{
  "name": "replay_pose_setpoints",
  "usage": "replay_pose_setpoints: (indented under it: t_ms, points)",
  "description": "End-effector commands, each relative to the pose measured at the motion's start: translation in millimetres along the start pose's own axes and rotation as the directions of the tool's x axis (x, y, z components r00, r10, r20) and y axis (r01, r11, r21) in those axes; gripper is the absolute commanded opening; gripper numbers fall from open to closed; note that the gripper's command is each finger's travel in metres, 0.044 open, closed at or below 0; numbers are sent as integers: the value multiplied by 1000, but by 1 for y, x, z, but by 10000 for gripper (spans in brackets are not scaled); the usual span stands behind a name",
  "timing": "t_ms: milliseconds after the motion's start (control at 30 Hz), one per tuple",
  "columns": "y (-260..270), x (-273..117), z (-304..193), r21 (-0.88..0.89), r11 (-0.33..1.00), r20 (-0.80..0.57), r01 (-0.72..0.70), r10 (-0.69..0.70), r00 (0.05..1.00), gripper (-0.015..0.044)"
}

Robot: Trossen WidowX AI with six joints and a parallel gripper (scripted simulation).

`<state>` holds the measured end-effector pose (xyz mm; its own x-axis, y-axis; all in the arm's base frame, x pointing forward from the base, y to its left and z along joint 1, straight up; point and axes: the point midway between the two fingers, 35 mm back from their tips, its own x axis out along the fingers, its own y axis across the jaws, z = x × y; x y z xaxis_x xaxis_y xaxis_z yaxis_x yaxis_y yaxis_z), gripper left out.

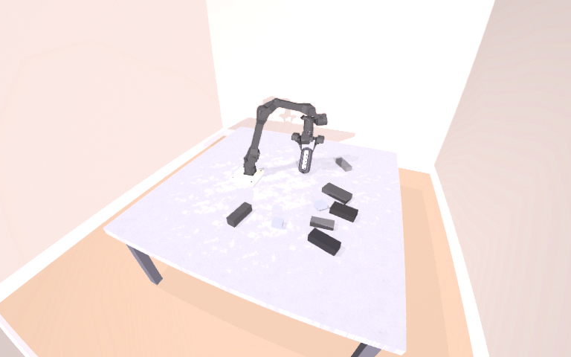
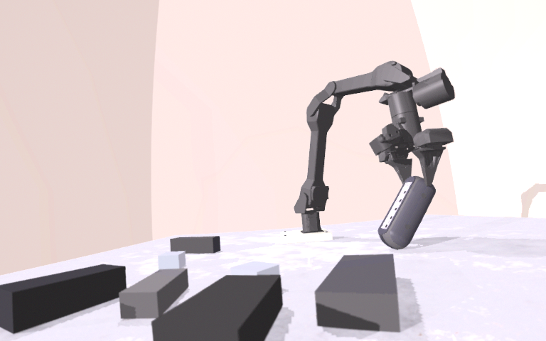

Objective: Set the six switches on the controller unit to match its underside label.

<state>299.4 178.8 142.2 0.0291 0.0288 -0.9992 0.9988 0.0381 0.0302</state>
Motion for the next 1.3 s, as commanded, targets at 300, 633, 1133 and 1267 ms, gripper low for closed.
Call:
replay_pose_setpoints:
  t_ms: [300,633,1133,1267]
  points:
    - [0,-6,13,2,1000,14,1,-1,1000,336]
    - [0,-9,21,2,1000,15,1,-1,1000,336]
    - [0,-12,33,2,1000,16,1,-1,1000,336]
    - [0,-12,36,2,1000,16,1,-1,1000,336]
